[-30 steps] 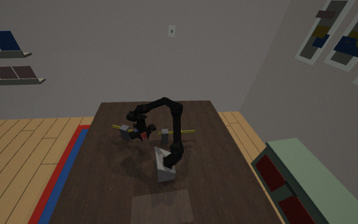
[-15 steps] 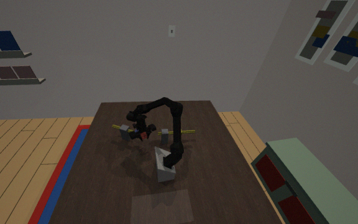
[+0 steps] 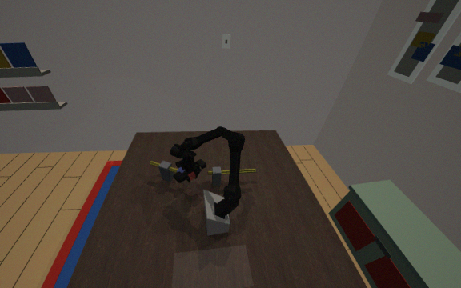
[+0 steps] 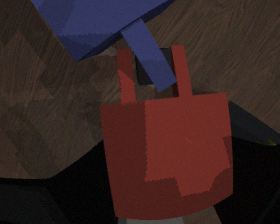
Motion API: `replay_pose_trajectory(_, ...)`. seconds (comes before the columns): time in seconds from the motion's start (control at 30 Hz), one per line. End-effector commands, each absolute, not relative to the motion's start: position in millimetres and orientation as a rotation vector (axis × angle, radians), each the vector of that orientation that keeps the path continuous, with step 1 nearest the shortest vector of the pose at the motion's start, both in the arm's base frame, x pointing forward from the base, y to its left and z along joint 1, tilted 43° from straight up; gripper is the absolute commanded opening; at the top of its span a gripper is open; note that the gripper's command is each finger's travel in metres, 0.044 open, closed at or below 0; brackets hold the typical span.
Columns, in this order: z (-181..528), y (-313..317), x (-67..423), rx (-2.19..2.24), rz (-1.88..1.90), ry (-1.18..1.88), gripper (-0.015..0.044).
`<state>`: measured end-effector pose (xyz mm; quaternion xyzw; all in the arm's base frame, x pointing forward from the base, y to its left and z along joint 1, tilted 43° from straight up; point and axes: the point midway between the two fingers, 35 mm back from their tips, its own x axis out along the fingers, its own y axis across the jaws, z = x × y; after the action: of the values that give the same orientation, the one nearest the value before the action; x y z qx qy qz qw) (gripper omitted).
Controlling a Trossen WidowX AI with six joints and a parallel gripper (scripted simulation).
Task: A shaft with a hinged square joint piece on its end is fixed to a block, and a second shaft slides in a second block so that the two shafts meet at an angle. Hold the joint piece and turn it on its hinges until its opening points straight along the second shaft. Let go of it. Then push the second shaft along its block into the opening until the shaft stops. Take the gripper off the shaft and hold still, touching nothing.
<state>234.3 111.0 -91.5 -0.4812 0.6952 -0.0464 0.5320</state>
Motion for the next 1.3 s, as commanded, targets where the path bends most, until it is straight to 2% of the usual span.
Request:
replay_pose_trajectory(0.0,-91.1,108.4,235.8,-1.191,-0.045,1.639,0.0000)
replay_pose_trajectory(1.0,-89.0,87.9,258.3,-1.504,0.650,1.453,0.0000)
replay_pose_trajectory(1.27,-89.2,87.2,260.4,-1.526,0.709,1.440,0.0000)
